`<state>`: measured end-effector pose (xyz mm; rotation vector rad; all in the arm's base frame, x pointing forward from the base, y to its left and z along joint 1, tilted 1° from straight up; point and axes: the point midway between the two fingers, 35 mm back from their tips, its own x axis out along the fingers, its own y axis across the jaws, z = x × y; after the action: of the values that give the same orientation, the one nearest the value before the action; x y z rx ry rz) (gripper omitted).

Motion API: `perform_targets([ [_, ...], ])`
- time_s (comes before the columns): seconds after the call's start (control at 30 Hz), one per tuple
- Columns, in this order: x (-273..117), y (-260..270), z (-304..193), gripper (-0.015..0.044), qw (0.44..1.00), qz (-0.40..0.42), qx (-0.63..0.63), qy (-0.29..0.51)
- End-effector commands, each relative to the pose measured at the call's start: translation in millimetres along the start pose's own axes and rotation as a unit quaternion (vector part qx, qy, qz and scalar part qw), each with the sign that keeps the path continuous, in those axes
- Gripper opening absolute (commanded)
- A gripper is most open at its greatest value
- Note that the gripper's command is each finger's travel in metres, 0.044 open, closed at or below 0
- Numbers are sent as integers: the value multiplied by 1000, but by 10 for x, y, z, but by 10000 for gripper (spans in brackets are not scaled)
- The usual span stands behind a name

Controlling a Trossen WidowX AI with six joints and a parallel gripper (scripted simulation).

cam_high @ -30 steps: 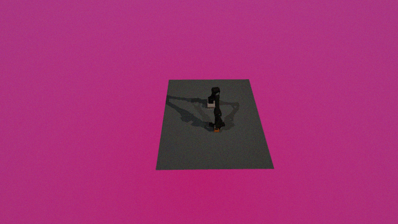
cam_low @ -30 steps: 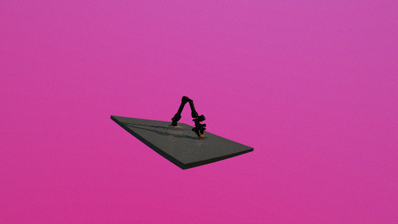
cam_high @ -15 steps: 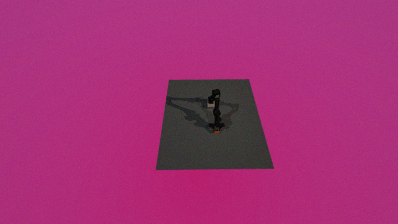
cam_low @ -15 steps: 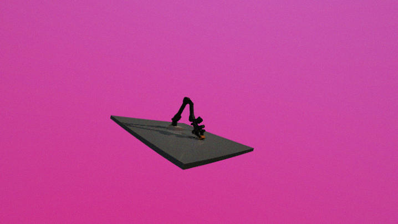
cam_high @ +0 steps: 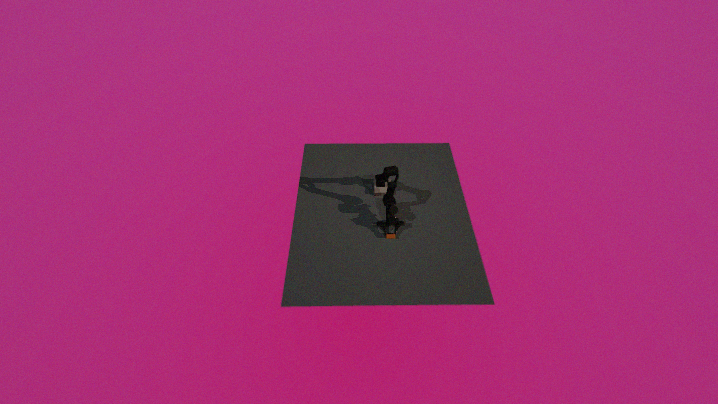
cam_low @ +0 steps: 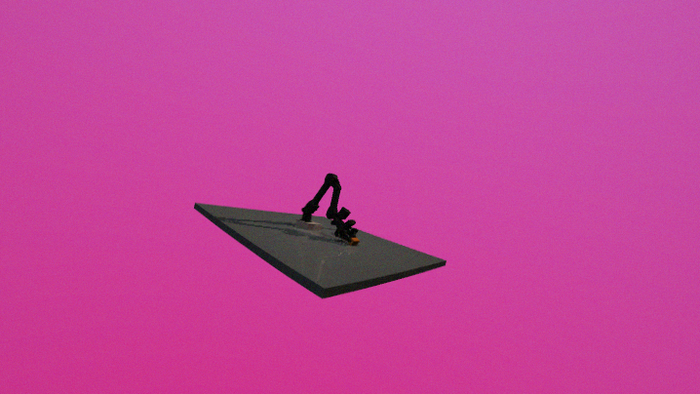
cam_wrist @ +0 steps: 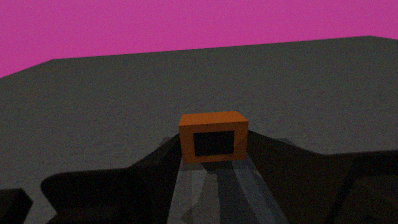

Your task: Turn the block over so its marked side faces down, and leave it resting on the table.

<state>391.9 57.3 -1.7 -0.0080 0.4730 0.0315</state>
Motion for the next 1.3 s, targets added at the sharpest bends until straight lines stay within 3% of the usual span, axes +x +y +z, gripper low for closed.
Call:
perform_targets([
  [0.0, -63, -17, -25, 0, 1000, -3, -2, -18],
  [0.6, -85, -18, 0, 0, 999, -3, -2, -34],
  [1.13, -85, -18, 0, 420, 999, -3, -2, -34],
  [1.27, -85, -18, 0, 440, 999, -3, -2, -34],
])
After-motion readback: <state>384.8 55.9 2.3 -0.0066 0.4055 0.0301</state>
